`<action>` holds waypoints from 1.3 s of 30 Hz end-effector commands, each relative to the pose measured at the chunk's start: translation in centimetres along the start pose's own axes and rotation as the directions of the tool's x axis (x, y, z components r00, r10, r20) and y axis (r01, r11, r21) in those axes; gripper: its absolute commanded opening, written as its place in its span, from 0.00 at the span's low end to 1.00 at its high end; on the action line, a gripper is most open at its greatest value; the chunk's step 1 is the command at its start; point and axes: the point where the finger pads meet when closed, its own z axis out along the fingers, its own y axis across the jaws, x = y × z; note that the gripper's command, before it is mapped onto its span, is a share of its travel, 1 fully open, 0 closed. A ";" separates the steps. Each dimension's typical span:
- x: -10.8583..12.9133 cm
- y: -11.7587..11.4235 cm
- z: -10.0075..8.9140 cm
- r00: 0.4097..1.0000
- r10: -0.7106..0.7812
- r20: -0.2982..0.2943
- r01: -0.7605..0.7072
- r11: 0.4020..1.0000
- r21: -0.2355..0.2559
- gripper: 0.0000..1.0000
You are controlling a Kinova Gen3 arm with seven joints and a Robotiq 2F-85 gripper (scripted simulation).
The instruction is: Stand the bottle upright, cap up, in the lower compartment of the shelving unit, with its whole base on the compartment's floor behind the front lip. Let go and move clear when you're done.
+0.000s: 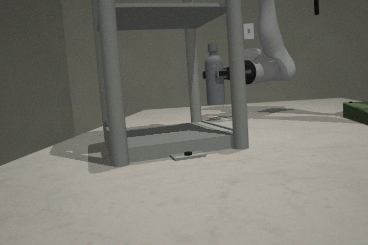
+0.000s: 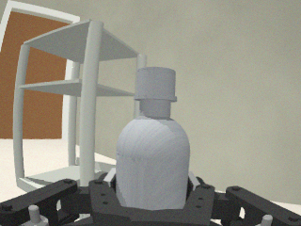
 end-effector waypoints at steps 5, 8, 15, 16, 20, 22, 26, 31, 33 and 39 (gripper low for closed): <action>0.1 0.1 0.1 1.000 -0.002 -0.001 0.002 1.000 0.000 0.00; 0.1 0.1 0.2 1.000 -0.002 -0.001 0.002 1.000 0.000 0.00; 0.1 0.2 0.3 1.000 -0.002 -0.001 0.002 1.000 0.000 0.00; 0.1 0.2 0.3 1.000 -0.002 -0.001 0.002 1.000 0.000 0.00; 0.1 0.2 0.3 1.000 -0.002 -0.001 0.002 1.000 0.000 0.00; 0.1 0.1 0.4 1.000 -0.002 -0.001 0.002 1.000 0.000 0.00; 0.1 0.1 0.4 1.000 -0.002 -0.001 0.002 1.000 0.000 0.00; 0.1 0.0 0.4 1.000 -0.002 -0.001 0.002 1.000 0.000 0.00; 0.1 0.0 0.4 1.000 -0.002 -0.001 0.002 1.000 0.000 0.00; 0.1 -0.4 0.5 1.000 -0.002 -0.001 0.002 1.000 0.000 0.00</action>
